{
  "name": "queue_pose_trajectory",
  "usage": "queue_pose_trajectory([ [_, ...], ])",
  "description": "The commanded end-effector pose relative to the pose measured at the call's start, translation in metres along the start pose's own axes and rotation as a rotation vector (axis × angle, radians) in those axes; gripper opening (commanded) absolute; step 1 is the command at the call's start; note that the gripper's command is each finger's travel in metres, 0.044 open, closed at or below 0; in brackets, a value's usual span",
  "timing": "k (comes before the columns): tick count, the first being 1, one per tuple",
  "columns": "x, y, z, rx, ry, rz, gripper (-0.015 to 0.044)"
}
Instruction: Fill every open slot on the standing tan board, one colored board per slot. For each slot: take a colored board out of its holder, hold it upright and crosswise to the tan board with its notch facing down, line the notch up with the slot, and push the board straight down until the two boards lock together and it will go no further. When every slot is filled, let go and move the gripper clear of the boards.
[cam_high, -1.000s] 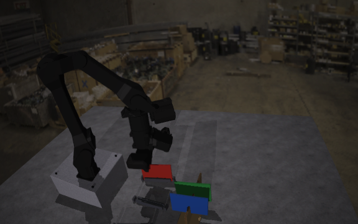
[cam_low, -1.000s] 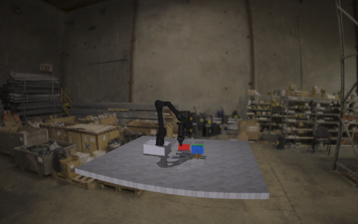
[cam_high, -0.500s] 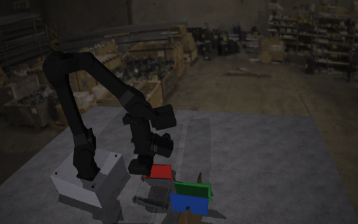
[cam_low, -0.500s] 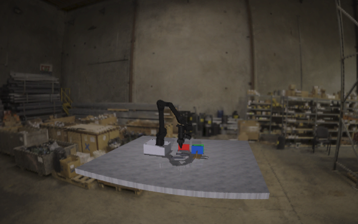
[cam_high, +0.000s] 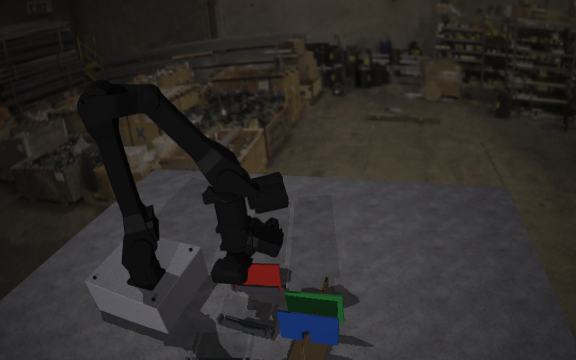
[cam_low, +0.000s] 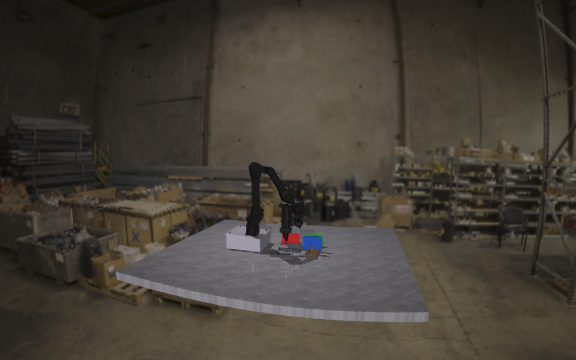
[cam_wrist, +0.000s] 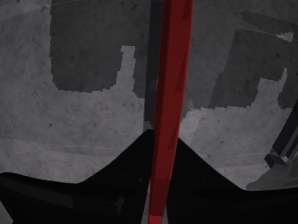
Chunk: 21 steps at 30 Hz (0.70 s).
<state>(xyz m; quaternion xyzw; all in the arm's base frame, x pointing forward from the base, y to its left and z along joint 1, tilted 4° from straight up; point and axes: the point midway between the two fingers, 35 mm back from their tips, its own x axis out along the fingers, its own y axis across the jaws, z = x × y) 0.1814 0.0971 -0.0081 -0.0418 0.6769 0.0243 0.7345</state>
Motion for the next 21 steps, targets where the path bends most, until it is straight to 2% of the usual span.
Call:
queue_pose_trajectory([
  [1,0.0,0.0,0.0,-0.003,-0.002,-0.001,0.0],
  [21,-0.026,0.0,0.001,-0.003,-0.002,-0.001,0.0],
])
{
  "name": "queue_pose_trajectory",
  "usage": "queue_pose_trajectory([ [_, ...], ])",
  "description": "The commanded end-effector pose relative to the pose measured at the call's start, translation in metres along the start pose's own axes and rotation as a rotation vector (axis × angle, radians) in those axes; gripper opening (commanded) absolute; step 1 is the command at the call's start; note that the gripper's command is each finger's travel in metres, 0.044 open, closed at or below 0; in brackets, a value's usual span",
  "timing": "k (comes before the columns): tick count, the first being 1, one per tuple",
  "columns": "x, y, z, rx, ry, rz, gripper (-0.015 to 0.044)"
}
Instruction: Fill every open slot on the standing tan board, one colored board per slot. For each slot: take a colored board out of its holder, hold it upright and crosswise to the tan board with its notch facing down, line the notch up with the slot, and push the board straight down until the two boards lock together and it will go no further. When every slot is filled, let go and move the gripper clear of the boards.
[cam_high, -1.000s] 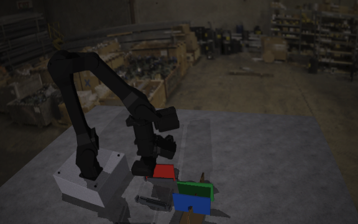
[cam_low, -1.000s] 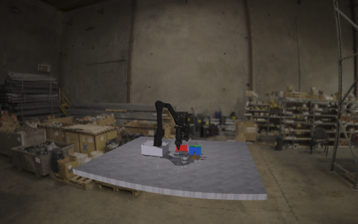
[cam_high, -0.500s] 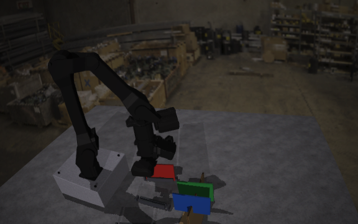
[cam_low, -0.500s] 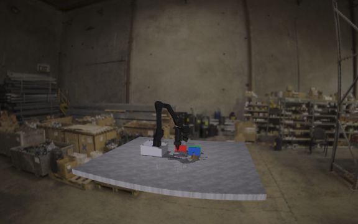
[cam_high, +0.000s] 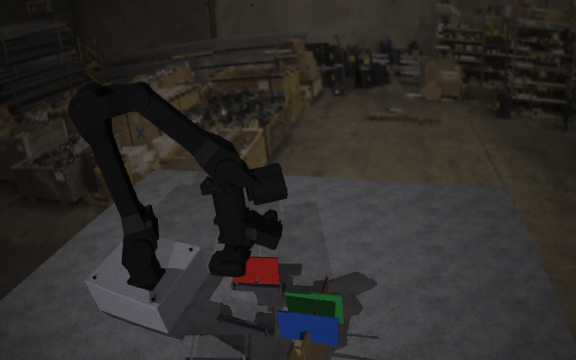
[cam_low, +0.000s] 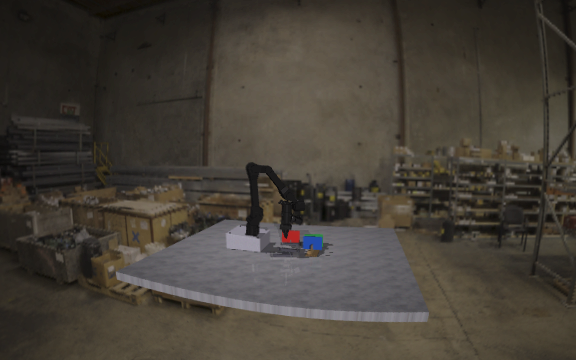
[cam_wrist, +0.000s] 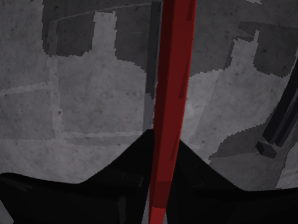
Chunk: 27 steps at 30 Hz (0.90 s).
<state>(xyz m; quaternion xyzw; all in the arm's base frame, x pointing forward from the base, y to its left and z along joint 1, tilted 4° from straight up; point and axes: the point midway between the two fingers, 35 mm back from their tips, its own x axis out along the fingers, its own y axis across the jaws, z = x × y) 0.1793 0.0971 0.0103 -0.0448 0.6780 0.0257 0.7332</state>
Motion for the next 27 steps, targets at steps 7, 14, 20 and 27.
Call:
queue_pose_trajectory([
  [7,-0.021,0.0,0.001,0.003,-0.006,0.001,0.0],
  [14,-0.034,0.0,0.001,0.003,-0.006,0.001,0.0],
  [20,-0.046,0.0,0.001,0.003,-0.006,0.001,0.0],
  [27,-0.061,0.0,0.001,0.003,-0.006,0.001,0.0],
])
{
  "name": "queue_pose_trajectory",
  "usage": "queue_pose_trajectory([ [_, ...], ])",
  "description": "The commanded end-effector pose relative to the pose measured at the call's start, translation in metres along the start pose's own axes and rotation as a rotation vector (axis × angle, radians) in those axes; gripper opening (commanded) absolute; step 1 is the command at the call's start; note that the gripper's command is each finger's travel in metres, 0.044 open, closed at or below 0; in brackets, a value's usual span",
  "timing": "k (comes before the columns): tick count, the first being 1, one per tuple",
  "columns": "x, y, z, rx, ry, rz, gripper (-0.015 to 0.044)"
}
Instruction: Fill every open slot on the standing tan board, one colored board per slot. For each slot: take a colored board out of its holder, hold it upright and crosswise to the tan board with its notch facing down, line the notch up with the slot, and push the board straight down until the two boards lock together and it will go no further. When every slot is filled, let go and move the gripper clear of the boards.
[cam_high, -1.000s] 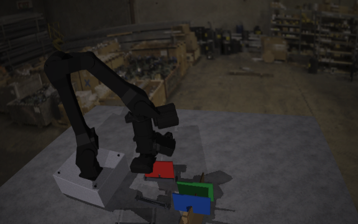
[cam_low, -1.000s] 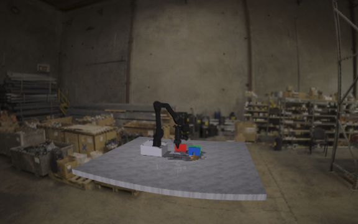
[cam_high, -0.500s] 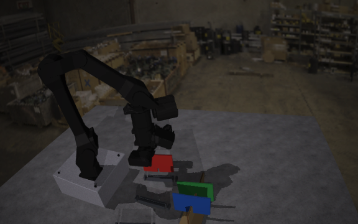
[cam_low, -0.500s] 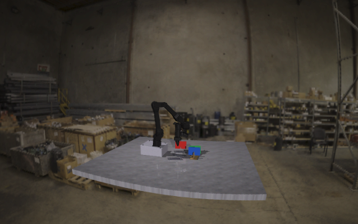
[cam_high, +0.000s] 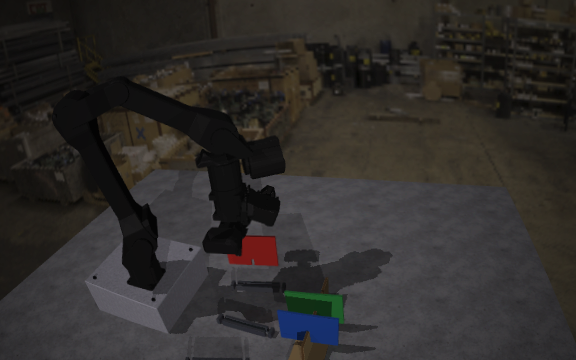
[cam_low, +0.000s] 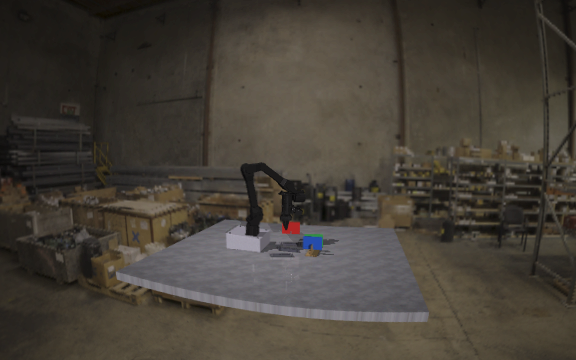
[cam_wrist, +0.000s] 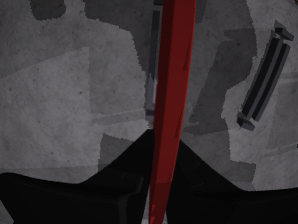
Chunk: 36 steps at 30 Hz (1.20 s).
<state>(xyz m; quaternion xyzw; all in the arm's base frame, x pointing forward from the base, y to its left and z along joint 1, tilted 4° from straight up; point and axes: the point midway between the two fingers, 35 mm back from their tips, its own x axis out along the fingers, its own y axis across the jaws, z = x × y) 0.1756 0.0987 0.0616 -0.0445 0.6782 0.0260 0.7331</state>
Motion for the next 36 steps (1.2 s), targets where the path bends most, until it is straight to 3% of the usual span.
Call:
queue_pose_trajectory([
  [1,-0.012,0.0,0.001,0.003,-0.006,0.0,0.0],
  [12,-0.036,0.0,0.001,0.003,-0.006,0.0,0.0],
  [36,-0.042,-0.009,0.046,0.062,-0.016,0.0,0.0],
])
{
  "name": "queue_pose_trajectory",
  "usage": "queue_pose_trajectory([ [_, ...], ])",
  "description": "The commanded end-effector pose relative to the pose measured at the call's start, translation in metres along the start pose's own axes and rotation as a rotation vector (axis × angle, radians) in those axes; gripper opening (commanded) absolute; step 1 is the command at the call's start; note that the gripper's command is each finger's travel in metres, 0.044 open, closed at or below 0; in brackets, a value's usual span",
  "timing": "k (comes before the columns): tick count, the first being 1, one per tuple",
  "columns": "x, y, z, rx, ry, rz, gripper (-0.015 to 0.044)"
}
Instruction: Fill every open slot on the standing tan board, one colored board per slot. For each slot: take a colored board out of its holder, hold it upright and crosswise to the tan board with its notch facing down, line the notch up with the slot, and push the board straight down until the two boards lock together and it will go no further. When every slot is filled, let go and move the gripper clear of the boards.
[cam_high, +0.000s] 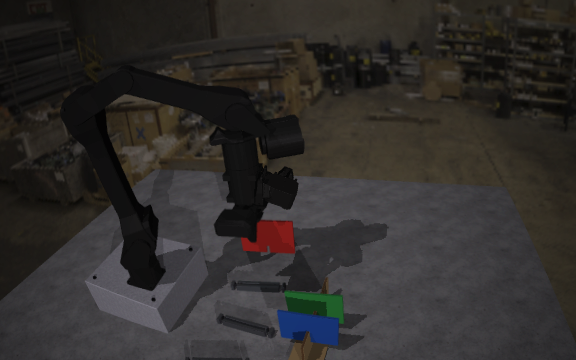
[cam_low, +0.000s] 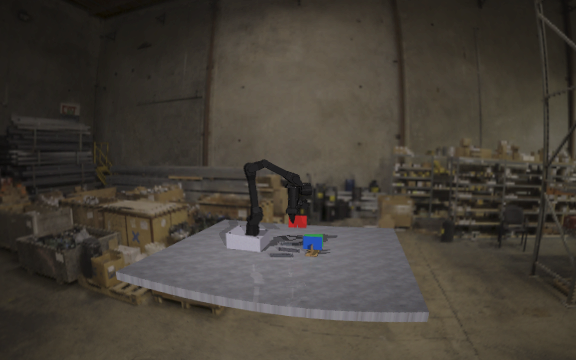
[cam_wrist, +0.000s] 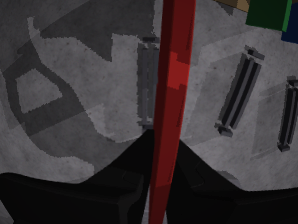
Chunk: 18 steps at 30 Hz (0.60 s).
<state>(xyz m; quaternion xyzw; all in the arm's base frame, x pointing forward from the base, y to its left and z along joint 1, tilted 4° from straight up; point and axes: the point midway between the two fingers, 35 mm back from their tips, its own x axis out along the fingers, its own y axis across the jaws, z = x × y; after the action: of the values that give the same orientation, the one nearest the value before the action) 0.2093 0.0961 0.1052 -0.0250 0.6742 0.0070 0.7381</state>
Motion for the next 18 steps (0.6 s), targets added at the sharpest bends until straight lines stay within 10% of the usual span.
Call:
queue_pose_trajectory([
  [1,-0.001,-0.002,0.012,0.01,-0.004,0.002,0.0],
  [18,-0.003,-0.015,0.051,0.055,-0.004,0.0,0.0],
])
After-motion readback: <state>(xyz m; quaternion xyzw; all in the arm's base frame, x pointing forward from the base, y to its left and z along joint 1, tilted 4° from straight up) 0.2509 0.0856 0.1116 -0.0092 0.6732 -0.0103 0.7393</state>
